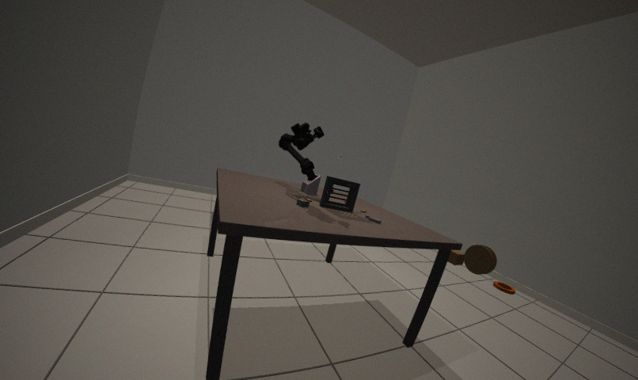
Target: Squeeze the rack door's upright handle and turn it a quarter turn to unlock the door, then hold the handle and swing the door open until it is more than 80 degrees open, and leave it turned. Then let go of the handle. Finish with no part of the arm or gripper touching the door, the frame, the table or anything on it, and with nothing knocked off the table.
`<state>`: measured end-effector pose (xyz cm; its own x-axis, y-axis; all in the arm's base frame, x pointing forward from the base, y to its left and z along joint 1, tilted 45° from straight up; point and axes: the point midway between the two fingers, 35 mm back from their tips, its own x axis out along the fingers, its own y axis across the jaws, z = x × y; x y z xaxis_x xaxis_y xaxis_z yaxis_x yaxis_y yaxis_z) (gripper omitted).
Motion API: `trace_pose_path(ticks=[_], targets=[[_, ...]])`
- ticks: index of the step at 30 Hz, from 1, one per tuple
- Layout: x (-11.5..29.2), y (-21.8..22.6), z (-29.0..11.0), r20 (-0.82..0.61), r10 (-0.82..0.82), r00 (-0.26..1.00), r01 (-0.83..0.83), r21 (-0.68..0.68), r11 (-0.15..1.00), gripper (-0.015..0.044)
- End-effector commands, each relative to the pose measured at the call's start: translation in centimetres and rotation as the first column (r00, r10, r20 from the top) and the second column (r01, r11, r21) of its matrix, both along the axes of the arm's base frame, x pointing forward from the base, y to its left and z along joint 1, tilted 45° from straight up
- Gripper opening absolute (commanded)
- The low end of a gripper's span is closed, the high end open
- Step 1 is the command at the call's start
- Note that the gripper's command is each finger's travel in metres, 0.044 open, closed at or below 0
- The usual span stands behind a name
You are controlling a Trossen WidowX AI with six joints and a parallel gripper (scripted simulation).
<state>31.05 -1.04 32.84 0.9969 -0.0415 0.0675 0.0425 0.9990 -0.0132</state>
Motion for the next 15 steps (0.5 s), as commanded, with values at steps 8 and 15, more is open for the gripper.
trace_pose_path(ticks=[8, 15], targets=[[2.2, 0.1, -2.8, -0.177, -0.021, 0.984, 0.034, 0.07, 0.997, 0.0286], [3.9, 0.4, -6.0, -0.362, -0.049, 0.931, 0.097, 0.116, 0.989, 0.0286]])
